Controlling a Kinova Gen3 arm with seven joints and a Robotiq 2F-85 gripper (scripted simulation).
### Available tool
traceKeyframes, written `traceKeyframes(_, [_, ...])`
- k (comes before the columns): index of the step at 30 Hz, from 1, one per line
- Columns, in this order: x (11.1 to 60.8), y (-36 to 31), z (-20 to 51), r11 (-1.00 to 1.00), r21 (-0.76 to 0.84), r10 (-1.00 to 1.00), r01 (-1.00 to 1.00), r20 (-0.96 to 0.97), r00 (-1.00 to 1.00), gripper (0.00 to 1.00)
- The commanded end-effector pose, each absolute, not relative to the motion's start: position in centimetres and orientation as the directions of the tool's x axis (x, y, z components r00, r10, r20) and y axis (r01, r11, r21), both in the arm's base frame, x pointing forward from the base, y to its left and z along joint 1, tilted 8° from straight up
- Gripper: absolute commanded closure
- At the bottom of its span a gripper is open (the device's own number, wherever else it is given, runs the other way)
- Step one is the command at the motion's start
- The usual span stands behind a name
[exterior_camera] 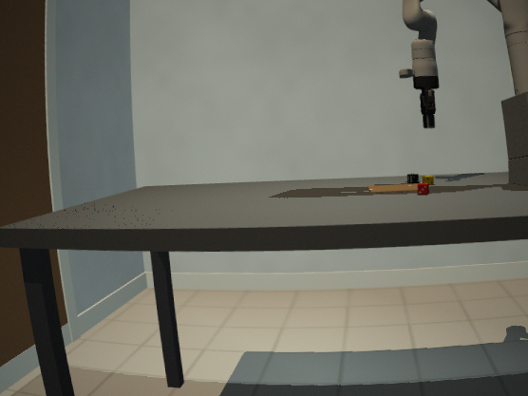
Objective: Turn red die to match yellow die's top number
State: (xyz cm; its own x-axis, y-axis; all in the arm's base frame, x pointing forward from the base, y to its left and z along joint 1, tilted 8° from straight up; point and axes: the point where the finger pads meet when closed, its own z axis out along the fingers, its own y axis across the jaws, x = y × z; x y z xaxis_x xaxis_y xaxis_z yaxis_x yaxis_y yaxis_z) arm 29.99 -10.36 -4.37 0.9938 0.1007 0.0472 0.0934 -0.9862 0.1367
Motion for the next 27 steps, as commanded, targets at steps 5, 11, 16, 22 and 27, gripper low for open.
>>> traceKeyframes(5, [30.0, -10.6, -6.0, -0.986, 0.136, 0.099, 0.092, 0.046, 0.994, 0.0])
traceKeyframes(11, [30.2, -10.9, -8.2, -0.986, 0.136, 0.099, 0.092, 0.046, 0.994, 0.0])
traceKeyframes(16, [30.3, -11.3, -11.3, -0.986, 0.136, 0.099, 0.092, 0.046, 0.994, 0.0])
traceKeyframes(22, [30.5, -11.7, -14.0, -0.986, 0.136, 0.099, 0.092, 0.046, 0.994, 0.0])
traceKeyframes(27, [30.5, -11.7, -14.5, -0.986, 0.136, 0.099, 0.092, 0.046, 0.994, 0.0])
